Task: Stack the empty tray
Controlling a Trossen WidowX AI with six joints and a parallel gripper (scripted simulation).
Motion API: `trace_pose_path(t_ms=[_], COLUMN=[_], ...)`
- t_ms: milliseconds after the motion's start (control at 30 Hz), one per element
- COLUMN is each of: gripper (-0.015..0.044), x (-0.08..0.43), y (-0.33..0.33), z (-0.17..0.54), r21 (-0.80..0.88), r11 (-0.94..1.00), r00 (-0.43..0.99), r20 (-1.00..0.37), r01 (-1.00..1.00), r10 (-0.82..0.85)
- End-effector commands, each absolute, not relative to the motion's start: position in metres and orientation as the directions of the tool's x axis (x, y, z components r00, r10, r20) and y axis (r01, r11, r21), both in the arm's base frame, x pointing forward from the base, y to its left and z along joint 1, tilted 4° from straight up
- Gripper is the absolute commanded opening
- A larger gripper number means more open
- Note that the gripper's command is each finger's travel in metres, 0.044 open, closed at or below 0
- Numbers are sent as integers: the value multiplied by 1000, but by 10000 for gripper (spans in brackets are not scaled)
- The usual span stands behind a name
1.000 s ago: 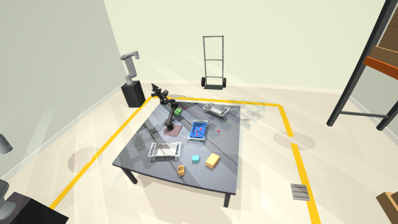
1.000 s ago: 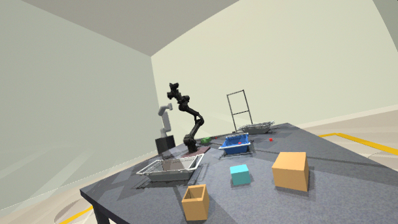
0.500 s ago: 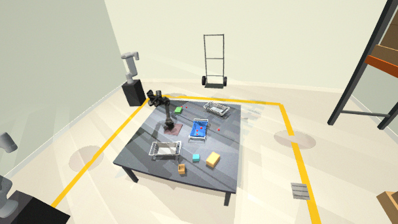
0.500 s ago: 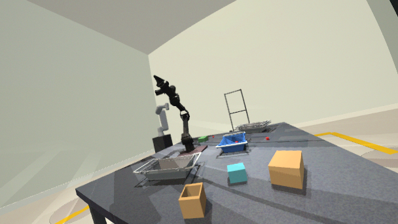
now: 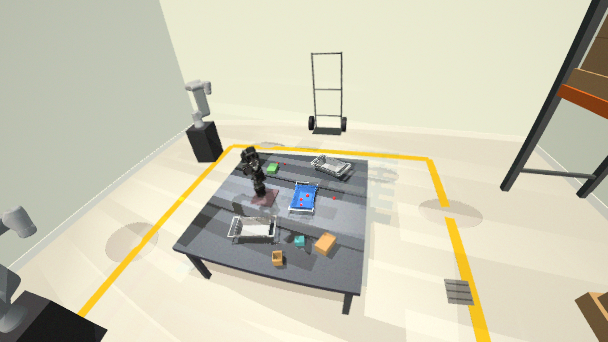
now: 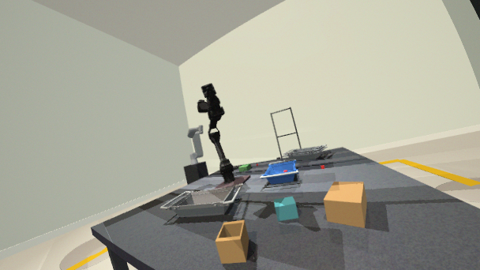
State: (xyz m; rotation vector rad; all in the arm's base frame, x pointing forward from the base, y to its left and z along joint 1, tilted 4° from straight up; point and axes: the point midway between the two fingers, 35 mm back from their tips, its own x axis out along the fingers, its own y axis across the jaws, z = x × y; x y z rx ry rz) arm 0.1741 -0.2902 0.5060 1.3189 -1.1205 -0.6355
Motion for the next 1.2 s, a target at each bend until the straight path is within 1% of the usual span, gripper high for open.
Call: trace_pose_path(t_ms=[0,167,300,467,633,900,1033,1167], gripper=[82,82,82,82,82,82,82,82], x=[241,303,347,391,411,435,442,437], y=[-288,-268,-241,-198,-165,-103,-49,1], z=[465,420,384,340,312,261,220,185], r21=[995,969,915,818,741,555,383,234], r11=[104,70,102,192,274,463,638,787], r00=[543,668,734,773,770,706,597,461], r20=[85,-111,-243,-395,-482,-654,-787,-884], r01=[4,239,391,542,613,691,669,571], r10=[-836,-736,-635,-497,-419,-271,-154,-72])
